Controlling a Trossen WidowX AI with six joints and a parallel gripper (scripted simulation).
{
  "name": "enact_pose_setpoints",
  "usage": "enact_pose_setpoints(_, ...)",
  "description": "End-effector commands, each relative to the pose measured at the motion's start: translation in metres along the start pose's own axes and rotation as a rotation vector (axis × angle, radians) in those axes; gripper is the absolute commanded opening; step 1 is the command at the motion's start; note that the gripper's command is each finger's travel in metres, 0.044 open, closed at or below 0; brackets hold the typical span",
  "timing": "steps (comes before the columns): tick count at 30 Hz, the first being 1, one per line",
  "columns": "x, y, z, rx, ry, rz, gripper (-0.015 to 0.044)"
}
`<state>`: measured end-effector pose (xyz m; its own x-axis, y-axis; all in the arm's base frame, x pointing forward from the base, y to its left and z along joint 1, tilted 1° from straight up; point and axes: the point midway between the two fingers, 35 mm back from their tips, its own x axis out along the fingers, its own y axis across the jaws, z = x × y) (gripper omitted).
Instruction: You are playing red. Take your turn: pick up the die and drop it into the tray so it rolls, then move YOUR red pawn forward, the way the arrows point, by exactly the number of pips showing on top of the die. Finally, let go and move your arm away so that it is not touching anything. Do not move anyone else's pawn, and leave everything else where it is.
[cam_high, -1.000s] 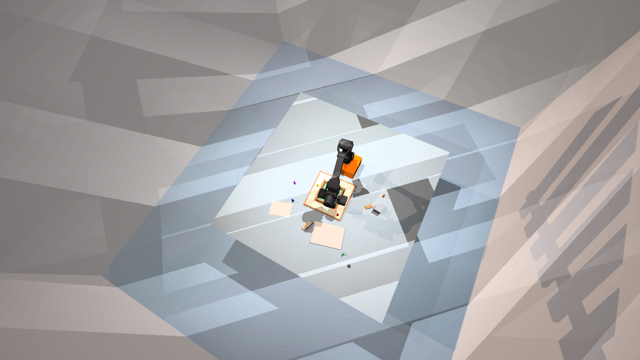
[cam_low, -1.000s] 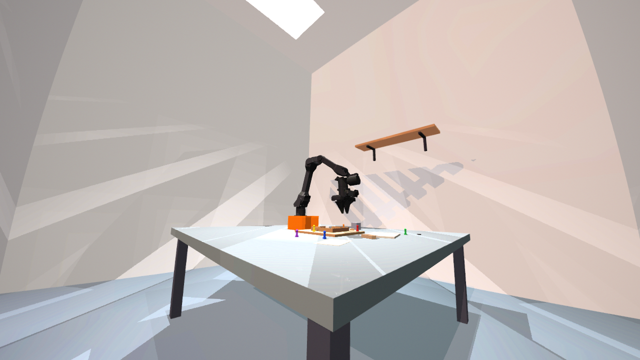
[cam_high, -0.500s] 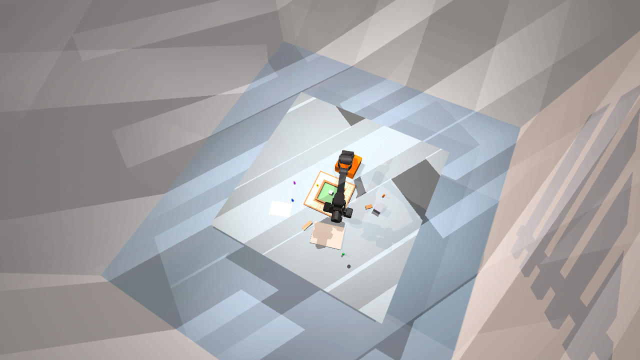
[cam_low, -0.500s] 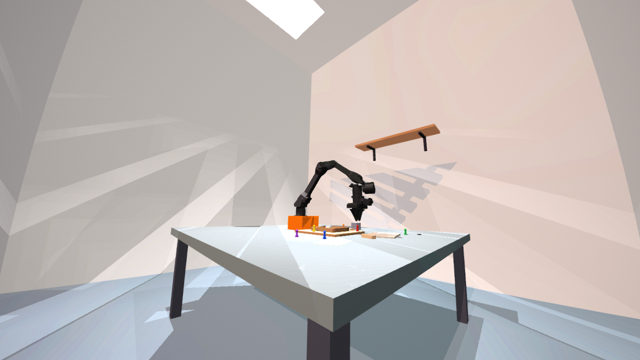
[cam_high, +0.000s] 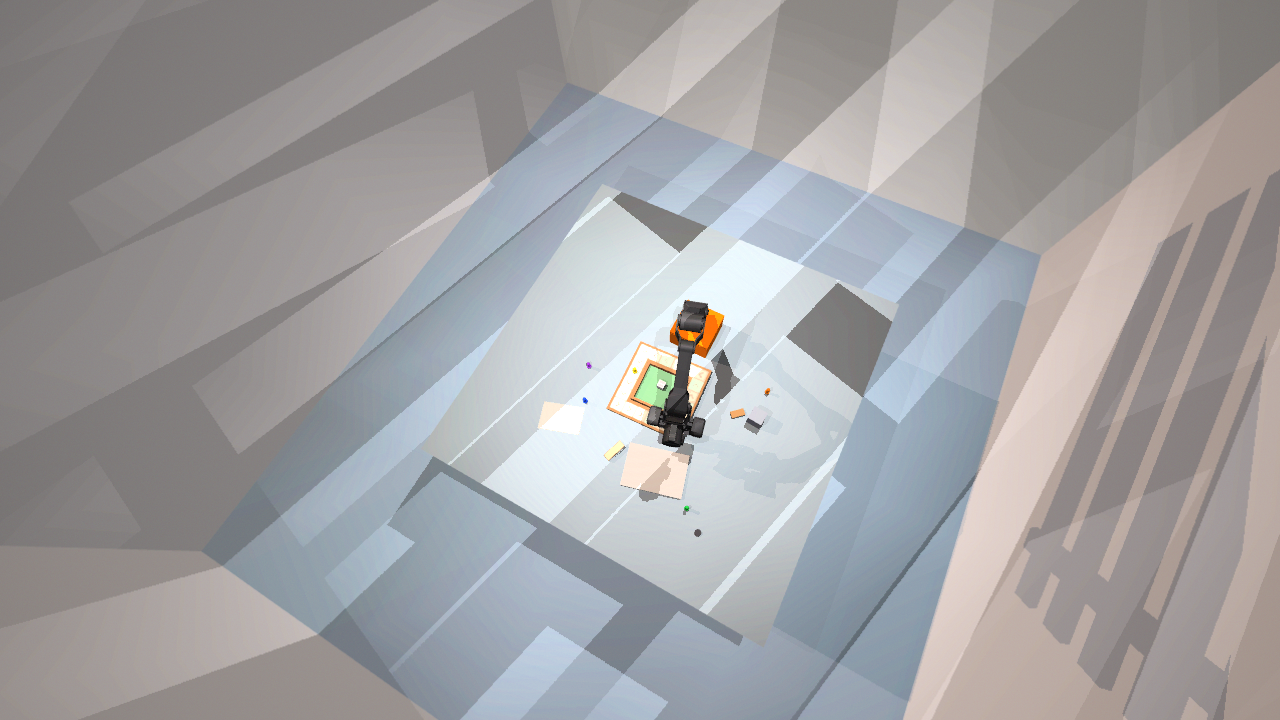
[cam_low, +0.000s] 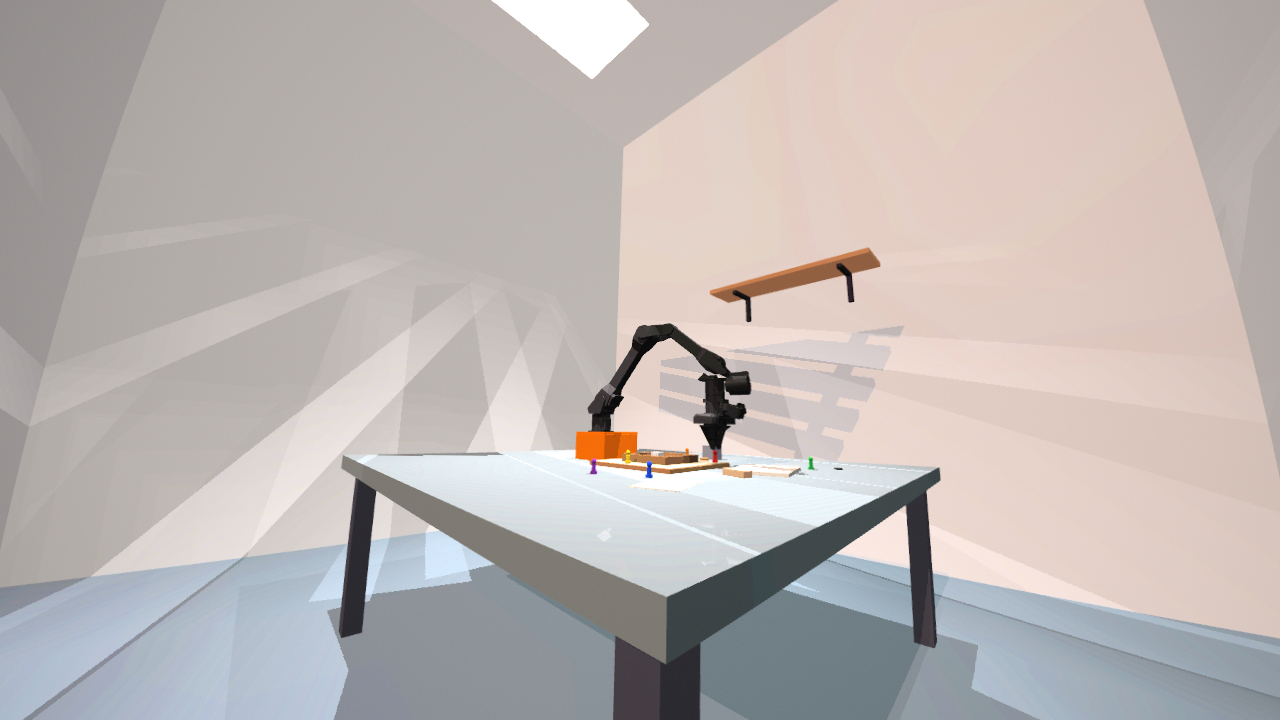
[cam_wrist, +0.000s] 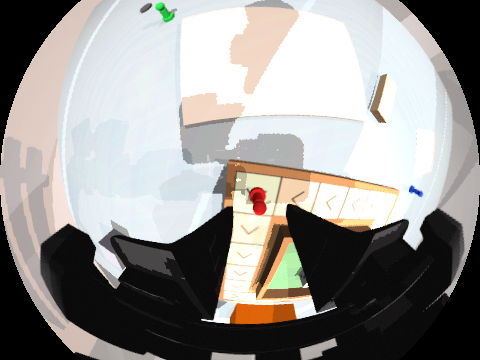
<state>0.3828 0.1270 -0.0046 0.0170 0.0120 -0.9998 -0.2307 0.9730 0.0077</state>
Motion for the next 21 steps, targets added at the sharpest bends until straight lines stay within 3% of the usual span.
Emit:
enact_pose_setpoints(1,0.009,-0.001,-0.002,0.004,0.008,-0.005,0.0200)
enact_pose_setpoints(15,0.028,-0.001,-0.003,0.004,0.008,-0.005,0.0200)
enact_pose_setpoints(21,0.028,-0.001,-0.003,0.004,0.008,-0.005,0.0062)
